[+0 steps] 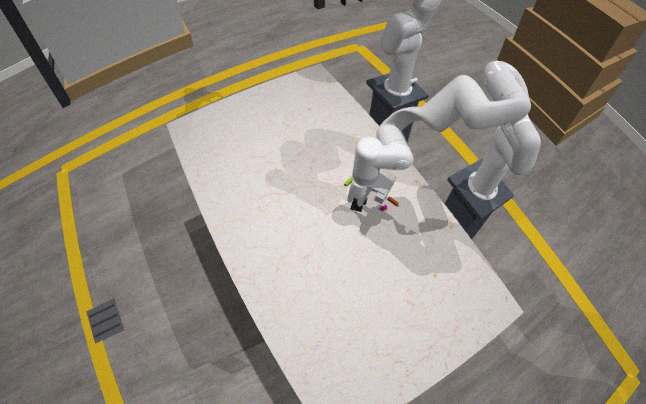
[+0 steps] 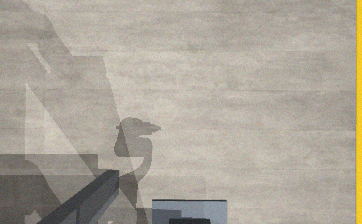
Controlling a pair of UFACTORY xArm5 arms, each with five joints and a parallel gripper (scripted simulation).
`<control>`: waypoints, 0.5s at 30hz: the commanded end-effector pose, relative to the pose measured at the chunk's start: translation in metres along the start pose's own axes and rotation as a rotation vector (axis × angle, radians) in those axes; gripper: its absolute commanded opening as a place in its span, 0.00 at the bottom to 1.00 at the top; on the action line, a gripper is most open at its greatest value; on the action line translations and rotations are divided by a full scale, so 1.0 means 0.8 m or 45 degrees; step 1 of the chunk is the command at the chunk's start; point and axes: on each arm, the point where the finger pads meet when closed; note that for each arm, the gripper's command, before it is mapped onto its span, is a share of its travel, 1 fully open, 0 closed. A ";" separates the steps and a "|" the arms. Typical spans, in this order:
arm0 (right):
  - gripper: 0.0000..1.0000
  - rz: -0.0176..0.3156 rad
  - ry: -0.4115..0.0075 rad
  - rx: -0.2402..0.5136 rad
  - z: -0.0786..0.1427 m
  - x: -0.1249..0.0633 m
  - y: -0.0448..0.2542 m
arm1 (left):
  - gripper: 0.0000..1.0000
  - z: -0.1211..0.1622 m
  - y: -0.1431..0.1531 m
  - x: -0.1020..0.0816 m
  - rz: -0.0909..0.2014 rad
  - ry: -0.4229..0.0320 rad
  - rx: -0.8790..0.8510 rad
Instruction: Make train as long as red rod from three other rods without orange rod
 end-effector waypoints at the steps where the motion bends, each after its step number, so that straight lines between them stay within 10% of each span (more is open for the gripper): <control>1: 1.00 -0.001 0.004 0.000 -0.001 -0.002 0.000 | 0.26 0.001 0.001 -0.002 0.004 -0.003 0.000; 15: 1.00 -0.001 0.004 0.000 -0.001 -0.002 0.000 | 0.26 0.001 0.001 0.000 0.004 -0.003 0.000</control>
Point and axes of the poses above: on each arm, the point where the finger pads meet when closed, its own x axis out along the fingers, its own y axis across the jaws, z = x × y, and after that the axes turned 14 degrees about x, right-handed
